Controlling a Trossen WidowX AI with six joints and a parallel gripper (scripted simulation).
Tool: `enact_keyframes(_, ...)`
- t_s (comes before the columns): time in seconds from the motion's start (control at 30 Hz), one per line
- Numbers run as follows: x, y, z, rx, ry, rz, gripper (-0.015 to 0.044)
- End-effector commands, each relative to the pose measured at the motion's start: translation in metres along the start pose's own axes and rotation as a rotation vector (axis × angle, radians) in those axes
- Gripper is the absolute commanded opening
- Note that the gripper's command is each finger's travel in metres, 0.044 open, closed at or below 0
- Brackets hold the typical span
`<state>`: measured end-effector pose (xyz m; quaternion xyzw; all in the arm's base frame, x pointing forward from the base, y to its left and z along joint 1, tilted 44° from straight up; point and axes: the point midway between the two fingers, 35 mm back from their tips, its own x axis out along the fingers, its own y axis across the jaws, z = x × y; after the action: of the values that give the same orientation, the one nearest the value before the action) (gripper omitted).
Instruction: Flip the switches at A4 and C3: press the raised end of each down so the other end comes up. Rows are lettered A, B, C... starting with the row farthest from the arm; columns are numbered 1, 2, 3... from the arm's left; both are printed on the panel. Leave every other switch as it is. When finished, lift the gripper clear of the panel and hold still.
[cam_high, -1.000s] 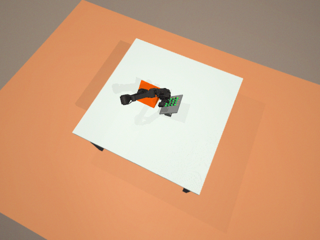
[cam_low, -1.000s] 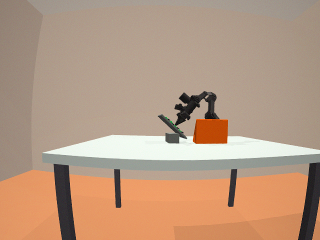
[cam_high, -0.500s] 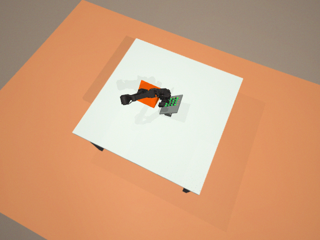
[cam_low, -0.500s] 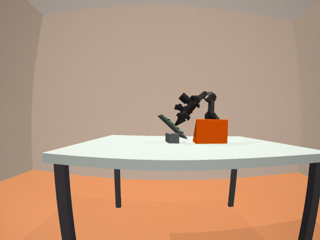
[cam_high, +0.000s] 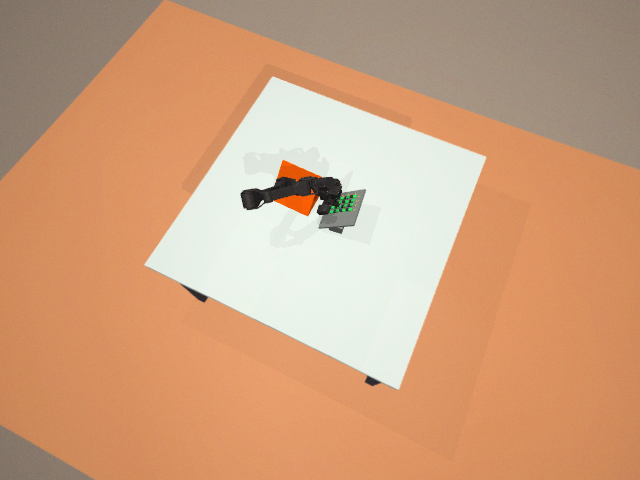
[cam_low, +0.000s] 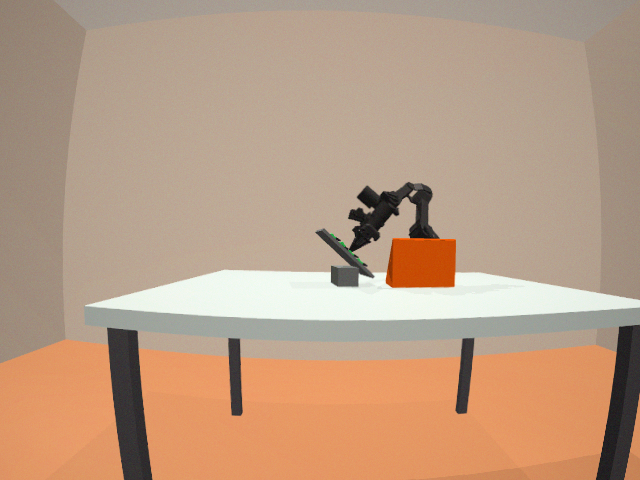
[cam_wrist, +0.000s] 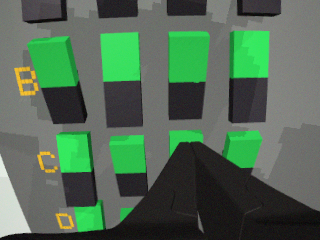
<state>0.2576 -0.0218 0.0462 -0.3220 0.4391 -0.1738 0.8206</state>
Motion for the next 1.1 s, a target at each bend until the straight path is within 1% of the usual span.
enact_keyframes(0.0, 0.001, 0.001, 0.0, -0.003, 0.001, 0.005, 0.0)
enact_keyframes(0.27, 0.0, 0.0, 0.0, -0.001, 0.002, 0.001, 0.0)
enact_keyframes(0.5, -0.061, 0.002, -0.003, -0.004, -0.021, 0.008, 0.0)
enact_keyframes(0.77, -0.063, 0.001, -0.003, -0.004, -0.022, 0.008, 0.0)
enact_keyframes(0.9, -0.07, 0.012, 0.007, -0.004, -0.022, 0.009, 0.0)
enact_keyframes(1.07, -0.07, 0.013, 0.007, -0.004, -0.023, 0.009, 0.0)
